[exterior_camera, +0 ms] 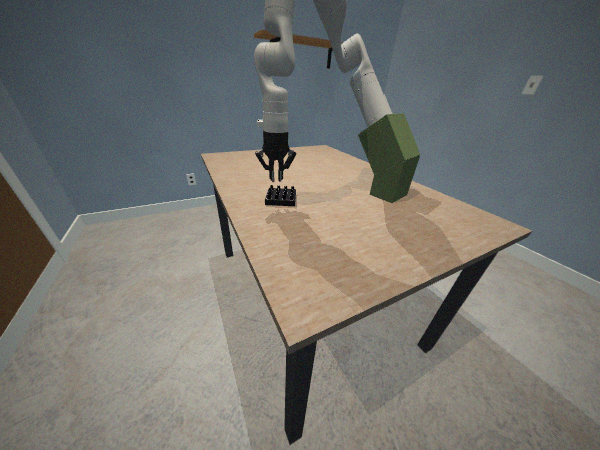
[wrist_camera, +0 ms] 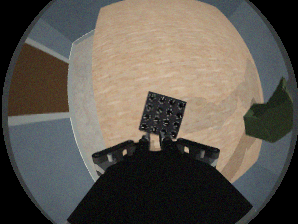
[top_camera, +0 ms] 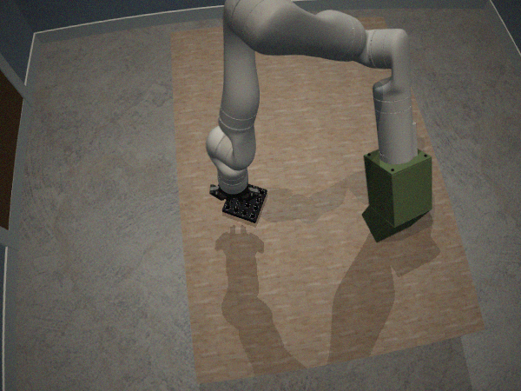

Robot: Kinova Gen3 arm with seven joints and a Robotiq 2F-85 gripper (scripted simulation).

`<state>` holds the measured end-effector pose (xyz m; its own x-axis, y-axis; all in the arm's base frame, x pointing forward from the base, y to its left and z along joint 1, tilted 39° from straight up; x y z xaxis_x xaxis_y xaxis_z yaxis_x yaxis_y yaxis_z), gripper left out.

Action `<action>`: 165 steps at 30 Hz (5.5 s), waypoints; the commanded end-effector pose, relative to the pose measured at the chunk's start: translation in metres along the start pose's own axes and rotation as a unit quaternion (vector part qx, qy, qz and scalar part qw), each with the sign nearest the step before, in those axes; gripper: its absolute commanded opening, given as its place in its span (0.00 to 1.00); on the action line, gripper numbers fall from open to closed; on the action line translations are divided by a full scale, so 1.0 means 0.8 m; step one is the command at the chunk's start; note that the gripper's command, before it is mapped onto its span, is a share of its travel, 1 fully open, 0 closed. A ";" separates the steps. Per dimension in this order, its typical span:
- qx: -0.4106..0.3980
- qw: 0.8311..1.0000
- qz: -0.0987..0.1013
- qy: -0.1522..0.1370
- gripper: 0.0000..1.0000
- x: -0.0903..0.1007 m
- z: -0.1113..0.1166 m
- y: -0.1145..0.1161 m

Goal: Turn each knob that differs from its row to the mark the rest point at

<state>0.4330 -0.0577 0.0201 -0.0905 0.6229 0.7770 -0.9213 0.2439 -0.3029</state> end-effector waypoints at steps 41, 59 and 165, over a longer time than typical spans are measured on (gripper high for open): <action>0.000 1.000 0.001 -0.001 0.19 -0.037 -0.001 0.000; 0.000 1.000 0.001 -0.001 0.19 -0.053 -0.001 0.000; 0.000 1.000 0.001 -0.001 0.19 -0.072 -0.001 0.000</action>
<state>0.4388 -0.0928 -0.0245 -0.0927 0.6221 0.7775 -0.9211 0.2429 -0.3041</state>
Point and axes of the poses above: the point where the finger pads meet when closed, its own x axis back along the fingers, its own y axis across the jaws, z = x × y, the point moved 9 cm from there along x, back along the fingers, and after that the axes turned 3 degrees about -x, right-handed, at the moved point
